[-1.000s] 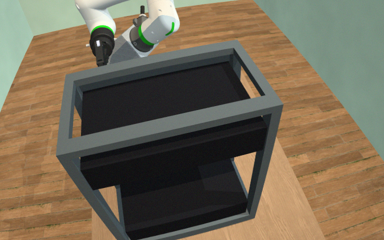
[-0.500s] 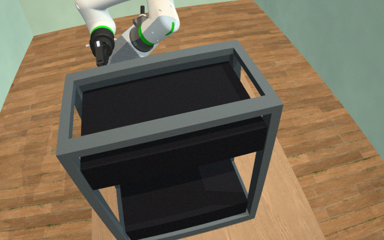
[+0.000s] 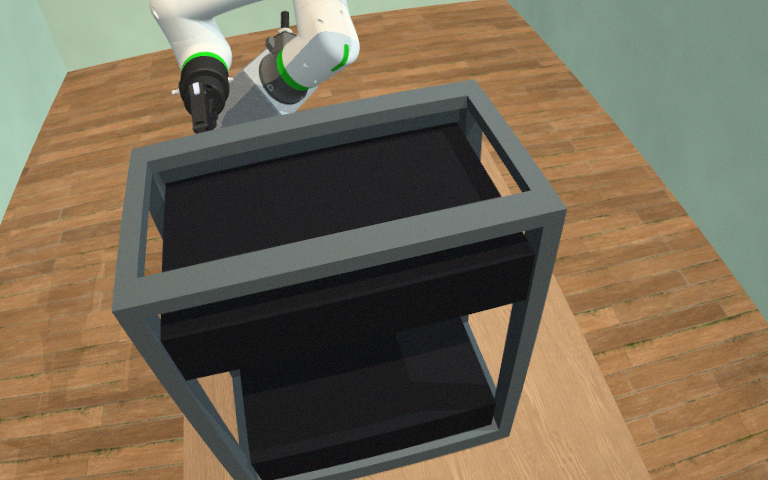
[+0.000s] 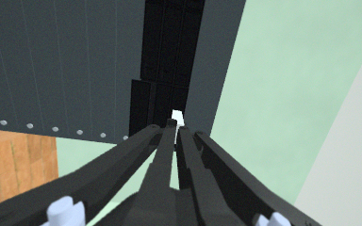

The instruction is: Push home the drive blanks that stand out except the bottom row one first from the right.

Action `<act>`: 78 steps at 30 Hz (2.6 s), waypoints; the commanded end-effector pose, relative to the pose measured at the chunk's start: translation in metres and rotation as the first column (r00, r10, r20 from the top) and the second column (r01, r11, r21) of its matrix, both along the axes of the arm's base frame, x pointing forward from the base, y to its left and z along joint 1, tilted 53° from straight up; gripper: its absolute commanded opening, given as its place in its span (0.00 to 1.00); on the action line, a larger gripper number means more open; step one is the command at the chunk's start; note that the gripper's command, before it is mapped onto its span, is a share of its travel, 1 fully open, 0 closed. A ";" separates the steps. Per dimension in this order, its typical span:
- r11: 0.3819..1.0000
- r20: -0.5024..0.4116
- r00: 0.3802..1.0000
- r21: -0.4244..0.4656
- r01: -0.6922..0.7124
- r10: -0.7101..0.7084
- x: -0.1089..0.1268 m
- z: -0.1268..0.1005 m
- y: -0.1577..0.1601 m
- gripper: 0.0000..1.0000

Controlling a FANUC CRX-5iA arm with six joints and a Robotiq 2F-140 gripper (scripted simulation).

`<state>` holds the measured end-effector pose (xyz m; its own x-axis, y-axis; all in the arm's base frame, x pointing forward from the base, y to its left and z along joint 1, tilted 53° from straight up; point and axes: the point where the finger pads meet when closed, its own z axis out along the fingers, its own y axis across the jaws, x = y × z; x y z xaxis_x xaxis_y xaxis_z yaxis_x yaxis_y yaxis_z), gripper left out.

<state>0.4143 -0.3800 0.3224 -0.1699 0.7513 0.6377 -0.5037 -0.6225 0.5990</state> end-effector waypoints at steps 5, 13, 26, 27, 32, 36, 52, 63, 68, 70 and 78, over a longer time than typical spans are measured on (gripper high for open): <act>1.000 0.000 1.000 0.000 0.001 -0.001 0.001 0.001 -0.001 0.00; 1.000 0.000 1.000 0.000 0.001 -0.001 0.002 0.001 -0.001 0.00; 1.000 0.000 1.000 0.000 0.001 -0.001 0.003 0.002 -0.001 0.00; 1.000 0.000 1.000 0.000 0.001 -0.001 0.004 0.002 -0.001 0.00; 1.000 0.000 1.000 0.000 0.001 -0.001 0.006 0.003 -0.002 0.00; 1.000 0.000 1.000 0.000 0.001 -0.001 0.006 0.003 -0.002 0.00; 1.000 0.000 1.000 0.000 0.001 -0.001 0.008 0.005 -0.003 0.00; 1.000 0.000 1.000 0.000 0.001 -0.001 0.008 0.005 -0.003 0.00; 1.000 0.000 1.000 0.000 0.001 -0.001 0.008 0.005 -0.003 0.00; 1.000 0.000 1.000 0.000 0.001 -0.001 0.008 0.005 -0.003 0.00; 1.000 0.000 1.000 0.000 0.001 -0.001 0.008 0.005 -0.003 0.00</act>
<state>0.4213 -0.3819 0.3264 -0.1700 0.7510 0.6381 -0.5035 -0.6228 0.5988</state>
